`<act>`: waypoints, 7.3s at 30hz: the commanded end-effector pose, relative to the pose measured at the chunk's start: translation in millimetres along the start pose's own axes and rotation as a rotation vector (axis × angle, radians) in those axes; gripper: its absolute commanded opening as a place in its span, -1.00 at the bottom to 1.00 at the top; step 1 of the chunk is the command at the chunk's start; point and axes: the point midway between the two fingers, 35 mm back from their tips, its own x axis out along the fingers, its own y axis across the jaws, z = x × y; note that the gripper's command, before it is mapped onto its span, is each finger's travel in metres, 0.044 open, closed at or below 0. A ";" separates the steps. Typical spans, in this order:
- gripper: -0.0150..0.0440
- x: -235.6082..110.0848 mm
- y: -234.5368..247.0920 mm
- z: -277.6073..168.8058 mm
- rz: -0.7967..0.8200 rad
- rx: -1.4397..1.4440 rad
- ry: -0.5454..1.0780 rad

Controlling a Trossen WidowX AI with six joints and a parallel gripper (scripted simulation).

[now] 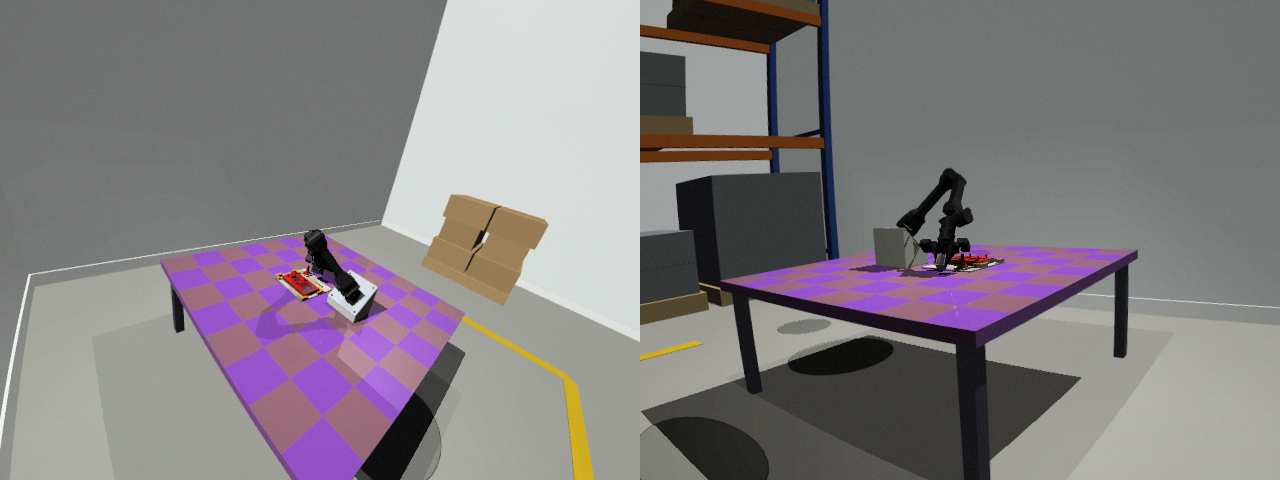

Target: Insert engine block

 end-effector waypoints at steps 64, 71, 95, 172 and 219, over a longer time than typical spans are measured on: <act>1.00 -24.9 -1.4 14.3 0.009 0.009 0.002; 1.00 -24.2 -1.2 13.1 0.020 0.087 -0.015; 1.00 -21.8 0.5 0.8 0.170 0.846 -0.146; 1.00 -49.4 -0.8 -31.5 1.109 2.936 0.007; -0.07 0.1 -0.8 12.8 1.114 2.935 0.004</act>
